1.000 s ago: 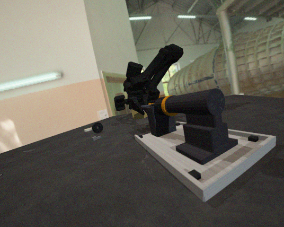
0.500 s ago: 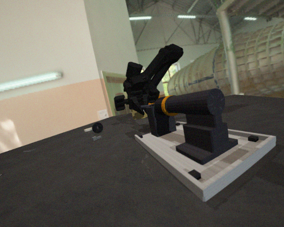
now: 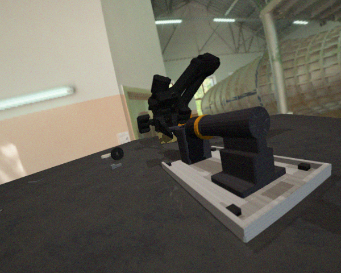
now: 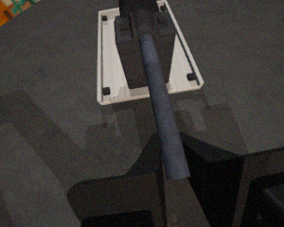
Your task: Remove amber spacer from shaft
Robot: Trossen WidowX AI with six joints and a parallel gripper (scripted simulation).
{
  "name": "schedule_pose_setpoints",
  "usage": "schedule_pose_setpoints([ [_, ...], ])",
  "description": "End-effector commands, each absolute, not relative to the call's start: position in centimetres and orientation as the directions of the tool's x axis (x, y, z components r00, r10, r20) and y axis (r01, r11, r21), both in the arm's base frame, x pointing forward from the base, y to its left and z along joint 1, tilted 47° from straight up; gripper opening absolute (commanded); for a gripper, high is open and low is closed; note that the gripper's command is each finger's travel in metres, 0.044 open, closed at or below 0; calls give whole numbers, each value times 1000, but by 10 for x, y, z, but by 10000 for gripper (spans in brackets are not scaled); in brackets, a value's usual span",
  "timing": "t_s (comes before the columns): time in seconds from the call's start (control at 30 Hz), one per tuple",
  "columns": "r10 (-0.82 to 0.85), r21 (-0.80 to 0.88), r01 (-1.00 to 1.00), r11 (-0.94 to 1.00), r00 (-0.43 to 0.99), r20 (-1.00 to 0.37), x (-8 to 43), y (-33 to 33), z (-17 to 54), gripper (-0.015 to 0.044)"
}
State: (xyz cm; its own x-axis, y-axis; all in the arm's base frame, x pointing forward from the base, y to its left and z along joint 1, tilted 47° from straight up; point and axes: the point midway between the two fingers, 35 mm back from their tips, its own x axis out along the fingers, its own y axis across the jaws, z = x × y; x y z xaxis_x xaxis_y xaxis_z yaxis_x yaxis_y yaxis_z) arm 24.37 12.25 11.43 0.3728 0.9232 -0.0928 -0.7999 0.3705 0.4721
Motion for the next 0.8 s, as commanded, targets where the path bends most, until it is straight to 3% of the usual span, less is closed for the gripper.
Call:
schedule_pose_setpoints([
  [0.0, 925, 471, -802, 367, 369, -92, 243, 122, 114, 0],
  [0.77, 925, 471, -802, 367, 369, -92, 241, 121, 112, 0],
])
